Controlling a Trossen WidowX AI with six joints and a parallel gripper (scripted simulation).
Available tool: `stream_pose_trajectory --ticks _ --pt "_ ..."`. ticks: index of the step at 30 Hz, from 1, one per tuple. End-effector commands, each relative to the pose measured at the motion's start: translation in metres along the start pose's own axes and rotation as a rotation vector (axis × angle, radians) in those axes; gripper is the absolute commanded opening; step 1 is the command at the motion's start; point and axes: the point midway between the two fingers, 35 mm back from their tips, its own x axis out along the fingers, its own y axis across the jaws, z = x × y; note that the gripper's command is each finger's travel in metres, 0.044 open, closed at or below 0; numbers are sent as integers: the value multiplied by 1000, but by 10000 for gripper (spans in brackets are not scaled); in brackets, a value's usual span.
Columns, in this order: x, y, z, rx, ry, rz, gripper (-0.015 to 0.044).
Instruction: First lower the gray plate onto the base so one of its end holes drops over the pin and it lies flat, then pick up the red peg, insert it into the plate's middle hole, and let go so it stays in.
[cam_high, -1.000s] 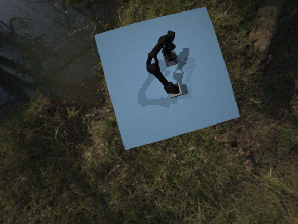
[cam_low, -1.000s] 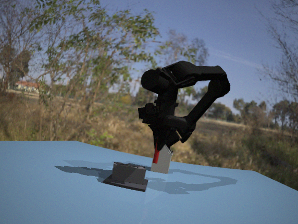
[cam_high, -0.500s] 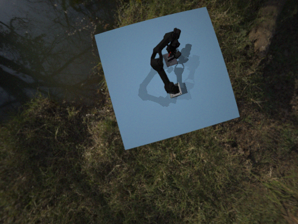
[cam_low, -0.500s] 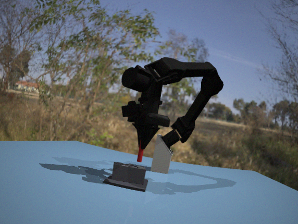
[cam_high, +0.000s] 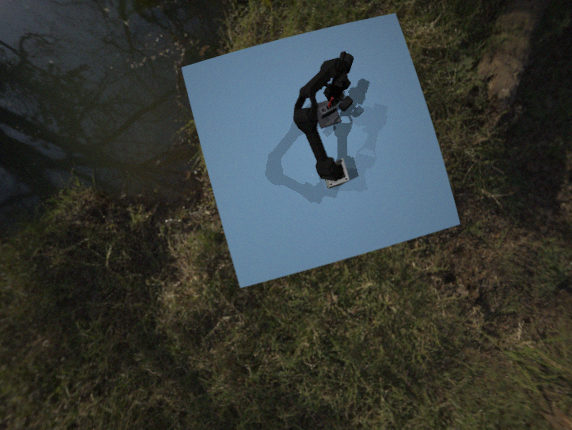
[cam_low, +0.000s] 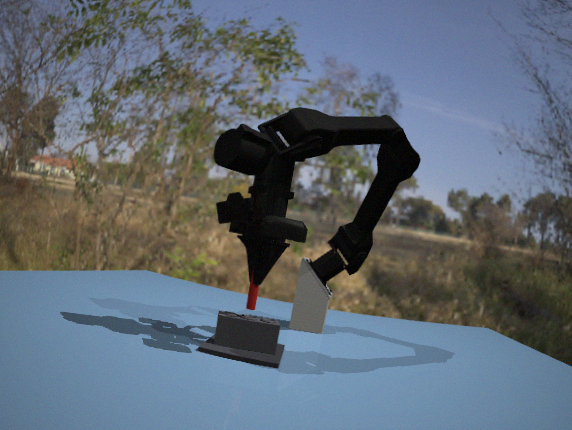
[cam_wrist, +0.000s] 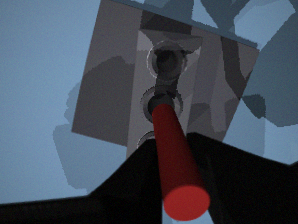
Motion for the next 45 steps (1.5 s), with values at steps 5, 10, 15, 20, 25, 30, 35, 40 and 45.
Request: stream_pose_trajectory --ticks 5,10,15,20,25,30,35,40,45 --pt "0 -1 1 -3 -1 -3 0" --pt "0 -1 1 -3 -1 -3 0" --pt "0 -1 1 -3 -1 -3 0" --pt "0 0 1 -1 0 1 0" --pt "1 0 1 -1 0 0 0" --pt "8 0 1 -2 0 -1 0" --pt "16 -1 1 -3 0 -2 0" --pt "18 -1 1 -3 0 -2 0" --pt "15 -1 1 -8 -2 -5 0"
